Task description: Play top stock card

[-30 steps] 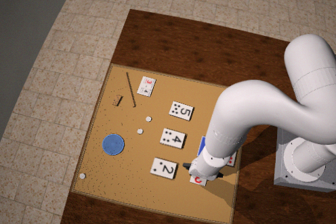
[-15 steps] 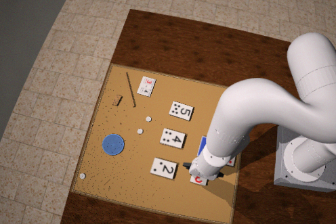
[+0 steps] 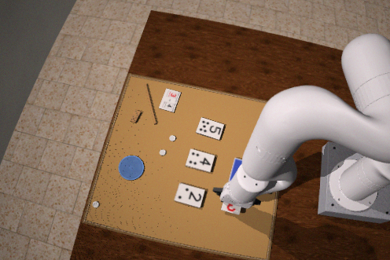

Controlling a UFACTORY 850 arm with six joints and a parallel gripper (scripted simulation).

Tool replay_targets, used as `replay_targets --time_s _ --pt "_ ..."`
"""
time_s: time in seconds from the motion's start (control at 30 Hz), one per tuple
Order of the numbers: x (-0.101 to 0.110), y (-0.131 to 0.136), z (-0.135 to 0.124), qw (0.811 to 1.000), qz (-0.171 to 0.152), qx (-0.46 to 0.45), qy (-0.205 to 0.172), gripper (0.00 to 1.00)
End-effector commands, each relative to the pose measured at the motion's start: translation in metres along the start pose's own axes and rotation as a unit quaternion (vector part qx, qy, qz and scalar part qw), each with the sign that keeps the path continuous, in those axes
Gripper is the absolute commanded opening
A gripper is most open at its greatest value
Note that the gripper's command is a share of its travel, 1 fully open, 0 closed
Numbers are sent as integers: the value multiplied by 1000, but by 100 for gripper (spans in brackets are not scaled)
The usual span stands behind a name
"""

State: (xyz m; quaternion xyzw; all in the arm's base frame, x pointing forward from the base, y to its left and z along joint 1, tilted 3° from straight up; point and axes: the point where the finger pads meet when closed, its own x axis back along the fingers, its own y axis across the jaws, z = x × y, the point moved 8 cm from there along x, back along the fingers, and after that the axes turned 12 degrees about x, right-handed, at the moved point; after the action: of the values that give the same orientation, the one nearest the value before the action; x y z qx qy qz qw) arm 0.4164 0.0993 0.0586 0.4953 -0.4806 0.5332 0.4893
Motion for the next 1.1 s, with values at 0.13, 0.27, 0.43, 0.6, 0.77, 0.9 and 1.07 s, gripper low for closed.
replay_targets --time_s 0.13,0.27,0.43,0.6,0.77,0.9,1.07 --pt "9 -1 0 1000 1 1 0 65" --pt "11 -1 0 1000 1 1 0 65" --pt "15 -1 0 1000 1 1 0 65" --pt "17 -1 0 1000 1 1 0 65" --pt "18 -1 0 1000 1 1 0 65" --pt "18 -1 0 1000 1 1 0 65" --pt "18 -1 0 1000 1 1 0 65"
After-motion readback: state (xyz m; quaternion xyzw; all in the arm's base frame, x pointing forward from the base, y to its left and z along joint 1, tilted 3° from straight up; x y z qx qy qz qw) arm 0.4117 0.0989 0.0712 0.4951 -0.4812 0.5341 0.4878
